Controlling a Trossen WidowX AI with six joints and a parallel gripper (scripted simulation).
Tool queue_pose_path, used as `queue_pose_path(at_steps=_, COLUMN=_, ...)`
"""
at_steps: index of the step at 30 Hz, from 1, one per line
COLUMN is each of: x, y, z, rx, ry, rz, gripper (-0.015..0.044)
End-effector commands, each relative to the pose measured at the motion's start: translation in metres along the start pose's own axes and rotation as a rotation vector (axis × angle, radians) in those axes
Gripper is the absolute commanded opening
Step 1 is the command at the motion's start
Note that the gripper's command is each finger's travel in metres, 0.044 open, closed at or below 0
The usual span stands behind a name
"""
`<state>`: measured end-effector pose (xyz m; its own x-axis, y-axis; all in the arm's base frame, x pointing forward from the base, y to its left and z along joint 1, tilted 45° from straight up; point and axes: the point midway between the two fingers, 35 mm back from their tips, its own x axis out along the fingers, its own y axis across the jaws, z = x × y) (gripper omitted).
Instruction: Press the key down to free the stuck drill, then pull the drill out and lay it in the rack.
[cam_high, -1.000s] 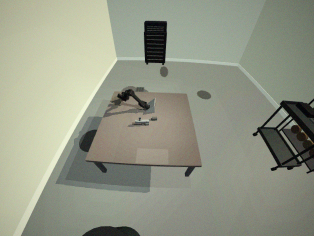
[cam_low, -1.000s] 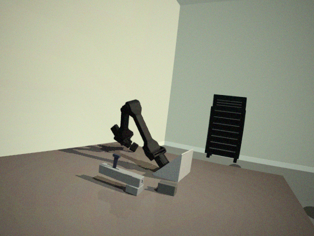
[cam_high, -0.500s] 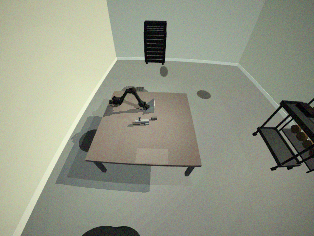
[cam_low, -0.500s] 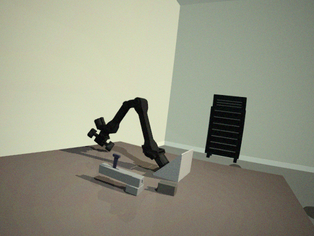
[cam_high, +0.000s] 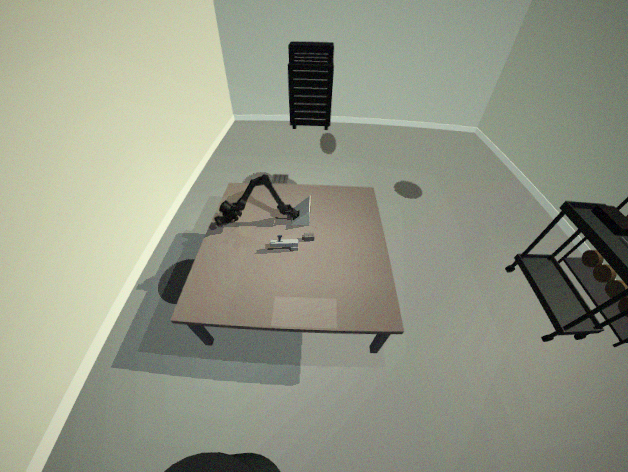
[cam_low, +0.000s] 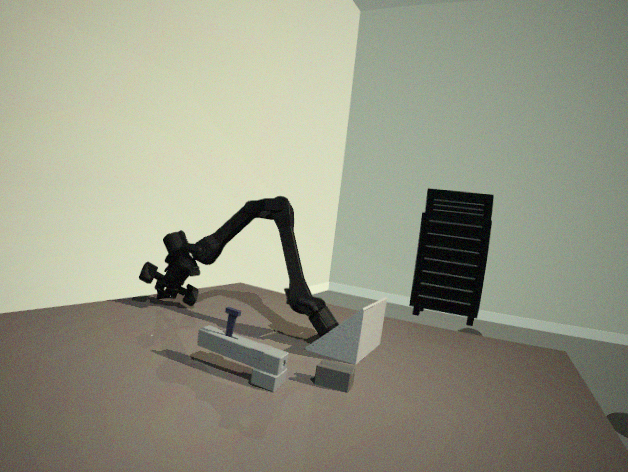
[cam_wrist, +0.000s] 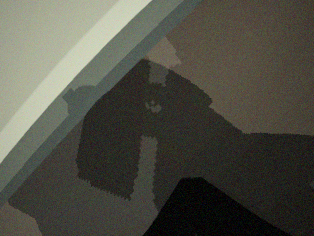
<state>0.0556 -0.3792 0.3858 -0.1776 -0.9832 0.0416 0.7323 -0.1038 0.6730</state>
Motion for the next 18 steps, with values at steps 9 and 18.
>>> queue_pose_path(at_steps=9, x=-0.069, y=0.072, z=-0.151, rx=-0.386, ry=0.496, rz=0.171, gripper=0.0)
queue_pose_path(at_steps=18, x=-0.186, y=0.084, z=-0.254, rx=-0.832, ry=0.898, rz=0.356, gripper=0.0)
